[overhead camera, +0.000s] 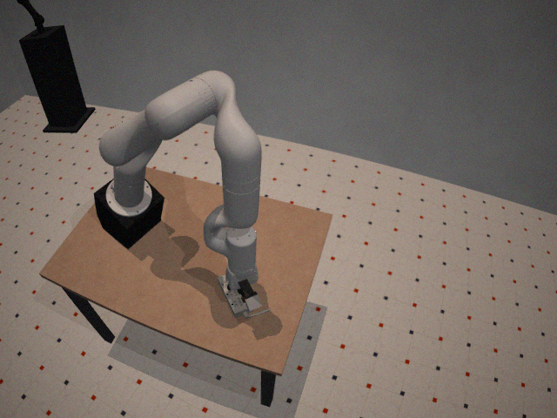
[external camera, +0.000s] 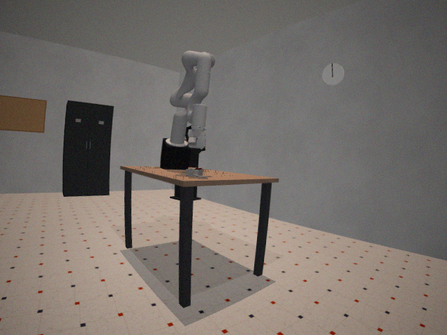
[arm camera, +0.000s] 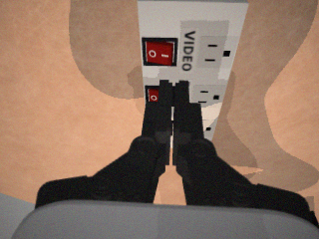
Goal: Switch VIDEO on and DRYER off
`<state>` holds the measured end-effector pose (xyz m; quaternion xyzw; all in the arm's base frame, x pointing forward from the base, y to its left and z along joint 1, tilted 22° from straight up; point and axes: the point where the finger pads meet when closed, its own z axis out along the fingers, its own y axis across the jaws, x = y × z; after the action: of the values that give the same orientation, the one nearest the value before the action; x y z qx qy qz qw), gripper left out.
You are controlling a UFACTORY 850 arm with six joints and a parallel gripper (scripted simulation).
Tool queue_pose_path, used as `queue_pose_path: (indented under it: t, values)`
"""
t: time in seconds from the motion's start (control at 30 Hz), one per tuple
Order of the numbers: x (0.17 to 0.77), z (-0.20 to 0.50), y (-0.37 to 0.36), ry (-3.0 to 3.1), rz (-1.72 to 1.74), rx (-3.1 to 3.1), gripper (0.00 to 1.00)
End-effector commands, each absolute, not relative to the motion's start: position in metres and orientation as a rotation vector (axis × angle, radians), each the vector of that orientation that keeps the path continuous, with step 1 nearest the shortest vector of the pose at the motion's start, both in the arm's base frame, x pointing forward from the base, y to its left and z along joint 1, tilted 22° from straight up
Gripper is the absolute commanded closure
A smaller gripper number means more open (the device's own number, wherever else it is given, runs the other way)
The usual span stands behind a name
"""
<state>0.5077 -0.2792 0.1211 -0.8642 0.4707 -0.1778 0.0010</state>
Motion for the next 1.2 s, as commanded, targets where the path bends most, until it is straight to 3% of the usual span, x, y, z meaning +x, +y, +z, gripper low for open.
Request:
queue_pose_path:
  t: [0.0, 1.17]
  values:
    - [0.508, 0.121, -0.279, 1.471, -0.601, -2.703, 1.00]
    - [0.518, 0.093, -0.283, 1.473, -0.604, -2.705, 1.00]
